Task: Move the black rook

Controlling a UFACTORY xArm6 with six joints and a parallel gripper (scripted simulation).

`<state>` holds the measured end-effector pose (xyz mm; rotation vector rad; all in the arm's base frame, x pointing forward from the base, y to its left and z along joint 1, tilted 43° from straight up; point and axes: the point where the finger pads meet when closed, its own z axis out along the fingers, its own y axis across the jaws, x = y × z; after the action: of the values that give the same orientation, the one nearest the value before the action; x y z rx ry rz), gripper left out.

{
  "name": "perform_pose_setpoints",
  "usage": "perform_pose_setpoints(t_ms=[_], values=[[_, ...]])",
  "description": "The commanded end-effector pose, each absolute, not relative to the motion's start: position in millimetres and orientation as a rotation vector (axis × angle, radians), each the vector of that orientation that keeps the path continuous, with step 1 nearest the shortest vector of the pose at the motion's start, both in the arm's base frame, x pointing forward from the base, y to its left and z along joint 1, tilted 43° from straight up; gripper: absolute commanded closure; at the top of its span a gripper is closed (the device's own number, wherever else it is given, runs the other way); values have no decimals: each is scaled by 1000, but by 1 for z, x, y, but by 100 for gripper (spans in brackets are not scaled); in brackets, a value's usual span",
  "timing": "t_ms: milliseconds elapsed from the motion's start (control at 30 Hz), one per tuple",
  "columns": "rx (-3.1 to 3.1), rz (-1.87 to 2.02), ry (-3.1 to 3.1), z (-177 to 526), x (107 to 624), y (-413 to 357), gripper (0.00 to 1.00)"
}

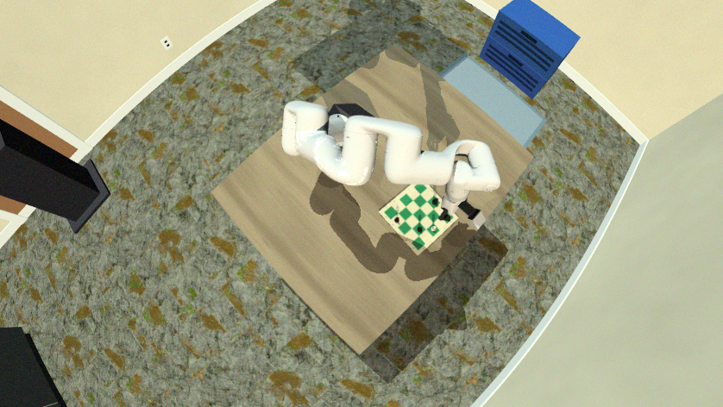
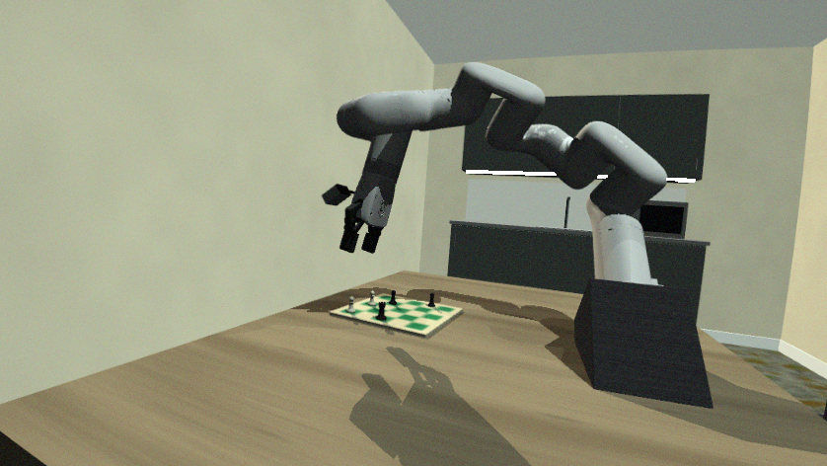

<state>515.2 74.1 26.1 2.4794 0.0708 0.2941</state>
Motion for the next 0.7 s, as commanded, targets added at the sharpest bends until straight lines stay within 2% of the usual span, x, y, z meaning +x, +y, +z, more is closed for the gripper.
perform_pose_setpoints(t_ms=[0,200,667], values=[[2434,133,9,25,470,92,0],[2402,49,-17,26,445,101,0],[2400,42,-19,26,443,102,0]])
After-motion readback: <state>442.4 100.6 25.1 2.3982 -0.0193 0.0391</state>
